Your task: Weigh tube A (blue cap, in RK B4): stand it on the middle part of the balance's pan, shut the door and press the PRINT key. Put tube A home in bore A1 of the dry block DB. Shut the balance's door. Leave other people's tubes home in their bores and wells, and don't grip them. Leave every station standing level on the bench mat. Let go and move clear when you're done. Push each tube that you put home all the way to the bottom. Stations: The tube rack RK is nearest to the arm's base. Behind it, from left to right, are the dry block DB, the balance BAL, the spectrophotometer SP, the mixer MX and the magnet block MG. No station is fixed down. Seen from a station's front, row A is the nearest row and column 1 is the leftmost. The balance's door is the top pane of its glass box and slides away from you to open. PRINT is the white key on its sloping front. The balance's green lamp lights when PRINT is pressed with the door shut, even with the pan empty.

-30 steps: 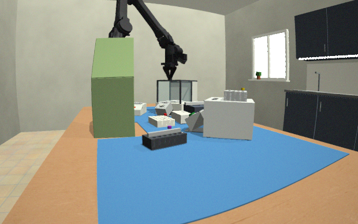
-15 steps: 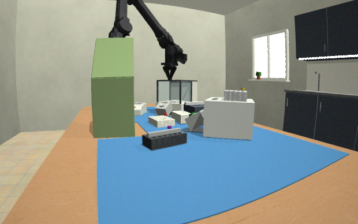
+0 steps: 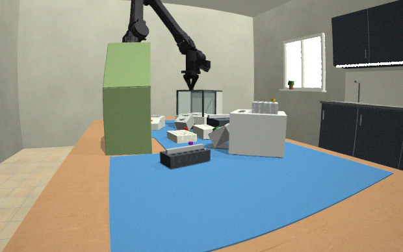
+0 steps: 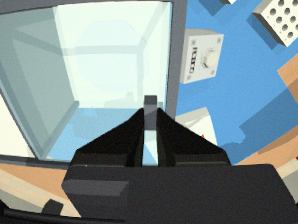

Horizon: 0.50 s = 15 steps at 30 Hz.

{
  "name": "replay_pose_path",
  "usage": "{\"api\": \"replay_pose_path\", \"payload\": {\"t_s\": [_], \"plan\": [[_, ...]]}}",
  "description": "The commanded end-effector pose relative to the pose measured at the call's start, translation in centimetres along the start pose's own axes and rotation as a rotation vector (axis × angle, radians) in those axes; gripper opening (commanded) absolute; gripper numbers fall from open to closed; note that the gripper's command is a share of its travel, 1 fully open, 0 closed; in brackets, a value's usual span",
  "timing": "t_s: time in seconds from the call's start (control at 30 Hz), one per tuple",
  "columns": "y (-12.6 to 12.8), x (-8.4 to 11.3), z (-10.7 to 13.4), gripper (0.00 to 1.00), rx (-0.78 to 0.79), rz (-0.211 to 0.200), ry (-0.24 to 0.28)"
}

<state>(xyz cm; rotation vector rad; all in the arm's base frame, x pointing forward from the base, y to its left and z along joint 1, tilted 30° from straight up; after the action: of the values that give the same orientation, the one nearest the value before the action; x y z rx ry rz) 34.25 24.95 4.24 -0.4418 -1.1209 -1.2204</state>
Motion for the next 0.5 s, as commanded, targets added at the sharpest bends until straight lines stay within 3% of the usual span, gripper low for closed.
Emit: {"api": "replay_pose_path", "payload": {"t_s": [0.0, 0.33, 0.37, 0.47], "plan": [[-1.1, -0.4, -0.7, 0.06, -0.007, 0.021, -0.006], [-1.1, -0.4, -0.7, 0.06, -0.007, 0.021, -0.006], [-0.1, -0.5, -0.1, 0.3, -0.006, 0.024, -0.004], [1.0, -0.4, 0.3, 0.3, 0.0, 0.013, -0.002]]}}
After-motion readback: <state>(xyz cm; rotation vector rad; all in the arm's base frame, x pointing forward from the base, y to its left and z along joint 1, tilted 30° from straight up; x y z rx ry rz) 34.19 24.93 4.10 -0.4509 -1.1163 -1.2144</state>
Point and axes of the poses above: the point where the finger pads meet when closed, its own x axis back along the fingers, its own y axis across the jaws, z = x × y, the point moved 2 cm from there along x, back along the fingers, and after that the axes turned 15 degrees about -x, right-handed, at the moved point
